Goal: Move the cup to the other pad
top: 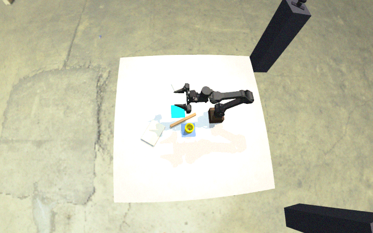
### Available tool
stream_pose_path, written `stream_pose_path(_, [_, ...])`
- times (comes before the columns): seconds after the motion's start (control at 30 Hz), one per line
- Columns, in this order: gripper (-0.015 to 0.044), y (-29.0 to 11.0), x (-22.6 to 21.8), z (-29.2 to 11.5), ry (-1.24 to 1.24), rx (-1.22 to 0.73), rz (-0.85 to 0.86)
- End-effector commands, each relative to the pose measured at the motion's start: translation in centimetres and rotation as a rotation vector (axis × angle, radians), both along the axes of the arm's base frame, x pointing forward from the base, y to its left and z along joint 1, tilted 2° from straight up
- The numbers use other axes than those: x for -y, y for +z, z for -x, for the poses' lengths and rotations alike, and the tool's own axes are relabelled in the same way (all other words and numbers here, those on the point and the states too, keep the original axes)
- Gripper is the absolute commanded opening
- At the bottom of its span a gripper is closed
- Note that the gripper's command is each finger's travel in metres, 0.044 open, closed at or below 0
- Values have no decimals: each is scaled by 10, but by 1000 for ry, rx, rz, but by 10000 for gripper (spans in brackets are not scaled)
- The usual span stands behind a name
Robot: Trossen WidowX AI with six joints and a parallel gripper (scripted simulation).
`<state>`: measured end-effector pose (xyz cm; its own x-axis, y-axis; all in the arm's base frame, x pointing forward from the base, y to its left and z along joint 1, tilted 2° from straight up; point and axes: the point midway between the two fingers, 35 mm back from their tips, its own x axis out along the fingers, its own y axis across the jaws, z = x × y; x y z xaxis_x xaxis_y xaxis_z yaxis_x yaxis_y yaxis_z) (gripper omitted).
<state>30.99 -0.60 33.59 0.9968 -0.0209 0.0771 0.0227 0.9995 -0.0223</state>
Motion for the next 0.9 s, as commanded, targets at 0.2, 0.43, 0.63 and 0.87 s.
stream_pose_path(0.2, [216,-115,-39,-19,27,-523,-446])
stream_pose_path(0.43, [167,-213,-71,18,-216,-1024,-776])
stream_pose_path(0.63, [167,-265,-83,73,-601,-1331,-910])
stream_pose_path(0.87, [167,-277,-86,95,-780,-1406,-923])
